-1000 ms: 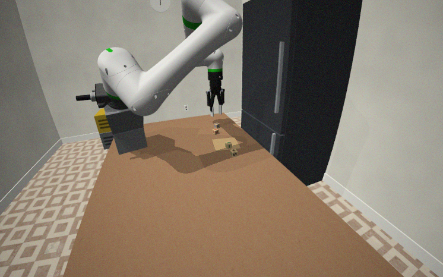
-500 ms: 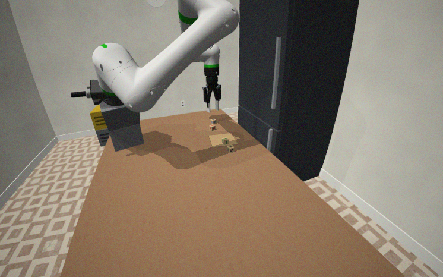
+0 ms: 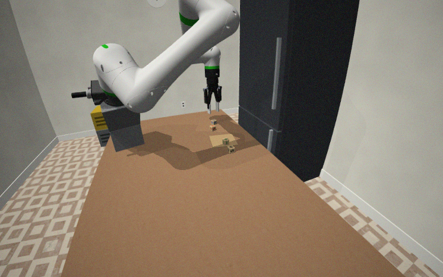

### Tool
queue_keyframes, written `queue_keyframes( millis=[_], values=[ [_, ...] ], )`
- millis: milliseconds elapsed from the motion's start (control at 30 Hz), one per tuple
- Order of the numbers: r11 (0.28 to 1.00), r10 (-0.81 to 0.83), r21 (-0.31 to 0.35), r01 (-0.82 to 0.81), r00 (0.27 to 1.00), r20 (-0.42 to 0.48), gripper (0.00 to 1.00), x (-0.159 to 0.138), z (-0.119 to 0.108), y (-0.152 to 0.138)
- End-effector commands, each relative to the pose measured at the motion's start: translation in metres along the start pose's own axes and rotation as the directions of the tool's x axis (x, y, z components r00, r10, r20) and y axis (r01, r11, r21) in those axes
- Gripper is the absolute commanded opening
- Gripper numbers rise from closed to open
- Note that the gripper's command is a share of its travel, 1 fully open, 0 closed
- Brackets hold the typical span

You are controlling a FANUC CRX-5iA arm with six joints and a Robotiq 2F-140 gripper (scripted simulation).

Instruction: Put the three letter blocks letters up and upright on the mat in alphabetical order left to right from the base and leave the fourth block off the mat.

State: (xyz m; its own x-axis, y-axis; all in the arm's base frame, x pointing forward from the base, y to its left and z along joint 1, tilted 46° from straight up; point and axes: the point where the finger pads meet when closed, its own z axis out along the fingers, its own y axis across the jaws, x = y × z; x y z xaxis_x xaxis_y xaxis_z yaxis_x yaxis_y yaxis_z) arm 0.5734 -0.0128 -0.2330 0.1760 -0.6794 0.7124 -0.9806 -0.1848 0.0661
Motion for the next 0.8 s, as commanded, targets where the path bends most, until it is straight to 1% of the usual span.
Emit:
queue_keyframes(
  millis=[0, 767],
  values=[
    [1.000, 0.000, 0.000, 0.000, 1.000, 0.000, 0.40, 0.000, 0.004, 0.000],
    [1.000, 0.000, 0.000, 0.000, 1.000, 0.000, 0.40, 0.000, 0.035, -0.001]
  ],
)
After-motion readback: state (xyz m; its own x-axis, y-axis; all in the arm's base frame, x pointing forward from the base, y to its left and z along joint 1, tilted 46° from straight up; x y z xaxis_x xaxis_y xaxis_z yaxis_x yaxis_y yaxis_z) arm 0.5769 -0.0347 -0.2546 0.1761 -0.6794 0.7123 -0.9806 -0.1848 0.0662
